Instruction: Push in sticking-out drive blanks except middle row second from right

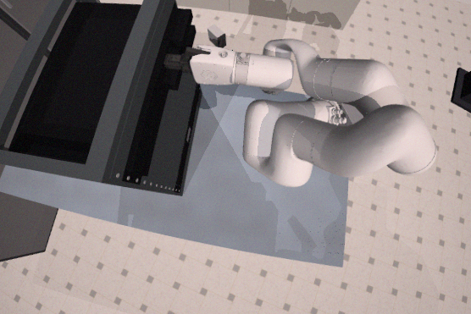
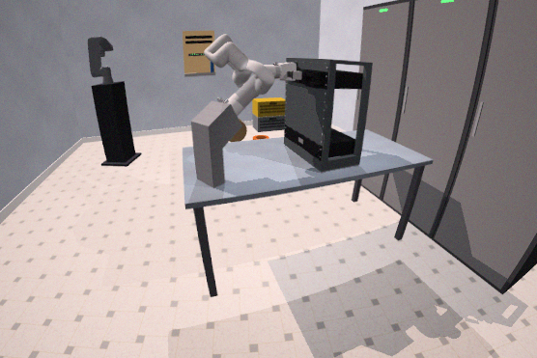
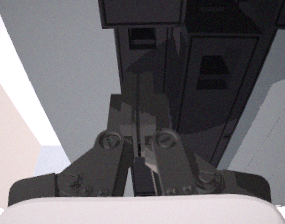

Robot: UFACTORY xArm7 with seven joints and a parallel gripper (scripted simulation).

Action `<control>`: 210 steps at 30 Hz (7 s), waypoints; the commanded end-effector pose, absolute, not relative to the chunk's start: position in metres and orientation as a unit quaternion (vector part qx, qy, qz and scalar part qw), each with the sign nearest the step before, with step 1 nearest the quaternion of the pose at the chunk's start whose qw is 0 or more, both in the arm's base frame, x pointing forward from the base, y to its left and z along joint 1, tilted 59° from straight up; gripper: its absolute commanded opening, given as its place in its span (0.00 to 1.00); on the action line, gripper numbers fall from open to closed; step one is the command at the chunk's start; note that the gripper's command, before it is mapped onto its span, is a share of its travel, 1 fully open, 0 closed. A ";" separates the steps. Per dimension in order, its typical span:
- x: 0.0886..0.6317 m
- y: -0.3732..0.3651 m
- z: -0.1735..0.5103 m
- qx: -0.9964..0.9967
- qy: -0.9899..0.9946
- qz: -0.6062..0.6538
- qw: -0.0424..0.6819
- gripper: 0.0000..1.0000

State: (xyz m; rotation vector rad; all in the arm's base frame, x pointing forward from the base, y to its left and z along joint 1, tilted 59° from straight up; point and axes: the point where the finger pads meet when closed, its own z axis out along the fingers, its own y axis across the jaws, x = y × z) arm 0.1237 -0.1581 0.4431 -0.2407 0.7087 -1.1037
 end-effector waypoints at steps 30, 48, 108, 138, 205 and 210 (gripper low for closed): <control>0.128 -0.159 0.447 -0.112 0.329 -0.512 0.785 0.00; 0.127 -0.159 0.447 -0.112 0.329 -0.512 0.785 0.00; 0.125 -0.202 0.302 -0.112 0.329 -0.512 0.785 0.00; 0.167 -0.219 0.332 -0.112 0.329 -0.512 0.785 0.00; 0.185 -0.225 0.355 -0.112 0.329 -0.512 0.785 0.00; 0.185 -0.225 0.355 -0.112 0.329 -0.512 0.785 0.00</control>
